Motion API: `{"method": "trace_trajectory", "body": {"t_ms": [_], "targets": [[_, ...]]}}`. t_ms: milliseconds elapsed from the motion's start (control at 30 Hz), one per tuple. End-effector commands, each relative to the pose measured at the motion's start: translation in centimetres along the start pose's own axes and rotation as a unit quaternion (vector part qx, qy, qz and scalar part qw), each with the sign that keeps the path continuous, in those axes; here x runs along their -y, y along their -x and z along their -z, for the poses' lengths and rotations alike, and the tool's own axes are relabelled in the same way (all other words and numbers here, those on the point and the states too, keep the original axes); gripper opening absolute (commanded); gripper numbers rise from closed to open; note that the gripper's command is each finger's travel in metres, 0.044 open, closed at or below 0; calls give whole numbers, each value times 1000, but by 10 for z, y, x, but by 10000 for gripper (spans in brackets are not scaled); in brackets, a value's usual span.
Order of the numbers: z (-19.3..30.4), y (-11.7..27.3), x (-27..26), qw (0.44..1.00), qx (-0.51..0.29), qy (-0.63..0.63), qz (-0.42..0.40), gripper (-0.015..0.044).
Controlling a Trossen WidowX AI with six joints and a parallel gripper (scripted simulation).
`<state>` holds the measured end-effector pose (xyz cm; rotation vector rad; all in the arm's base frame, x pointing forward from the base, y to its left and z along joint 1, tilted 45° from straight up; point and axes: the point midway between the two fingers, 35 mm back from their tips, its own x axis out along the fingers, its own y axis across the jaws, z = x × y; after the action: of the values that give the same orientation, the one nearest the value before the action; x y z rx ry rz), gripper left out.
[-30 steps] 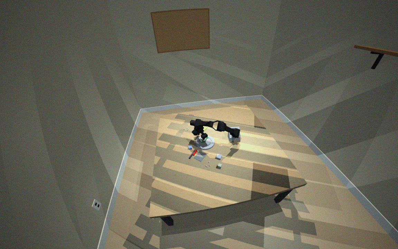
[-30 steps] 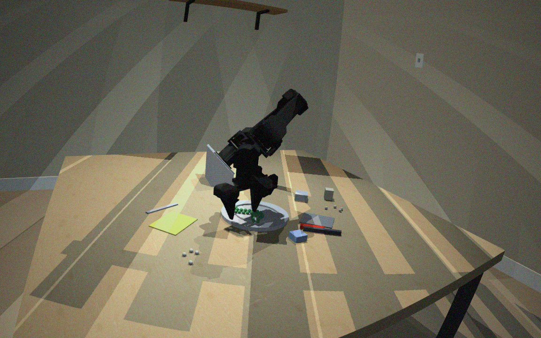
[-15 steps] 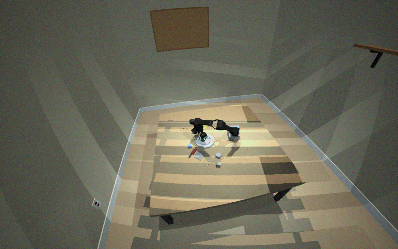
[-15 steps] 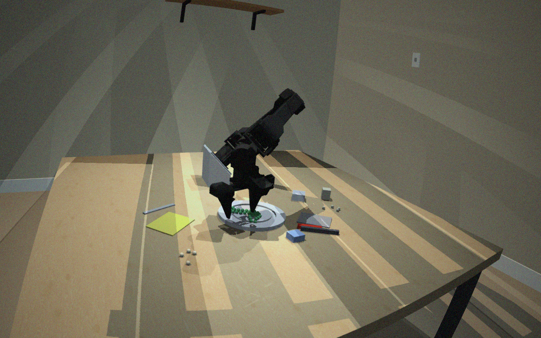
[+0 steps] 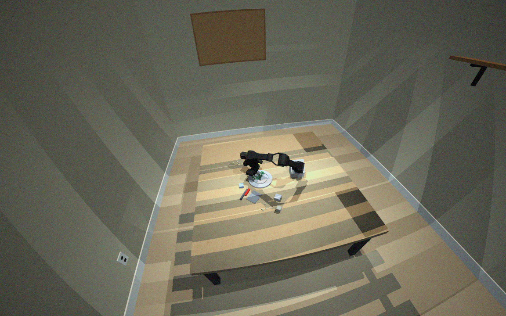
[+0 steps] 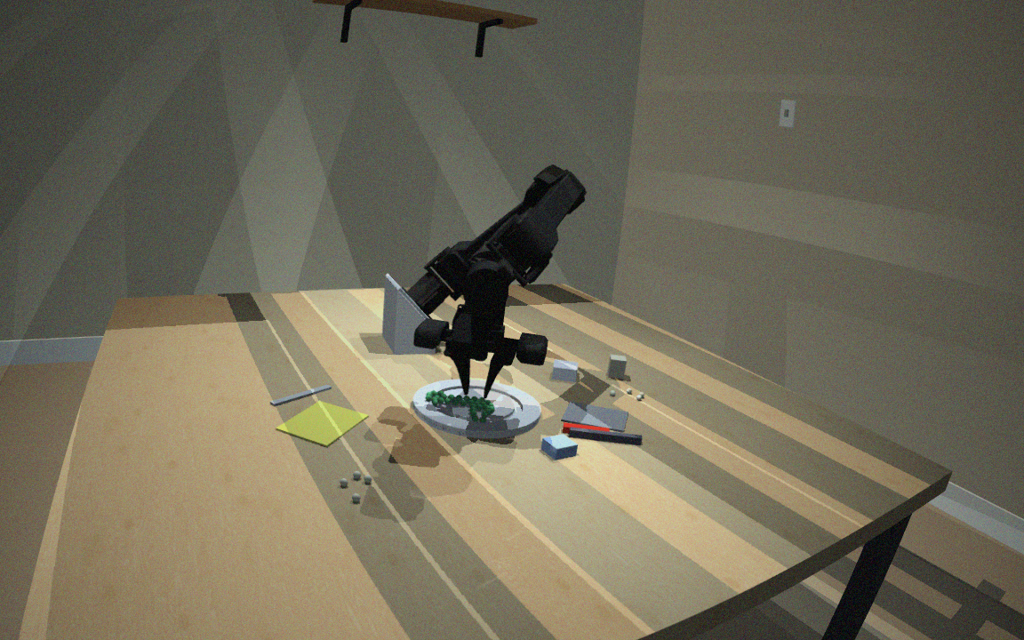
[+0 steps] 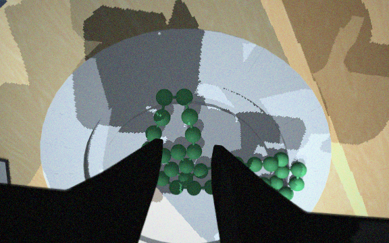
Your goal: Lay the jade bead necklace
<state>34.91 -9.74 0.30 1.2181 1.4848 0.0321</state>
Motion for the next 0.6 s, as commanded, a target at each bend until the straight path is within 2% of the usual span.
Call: {"method": "trace_trajectory", "body": {"t_ms": [0,233,400,567], "targets": [[7,11,-20,989,5,-146,-5,120],[7,10,-20,989,5,-146,-5,120],[7,-5,-20,989,5,-146,-5,120],[4,1,-20,990,9,-144,-5,120]]}}
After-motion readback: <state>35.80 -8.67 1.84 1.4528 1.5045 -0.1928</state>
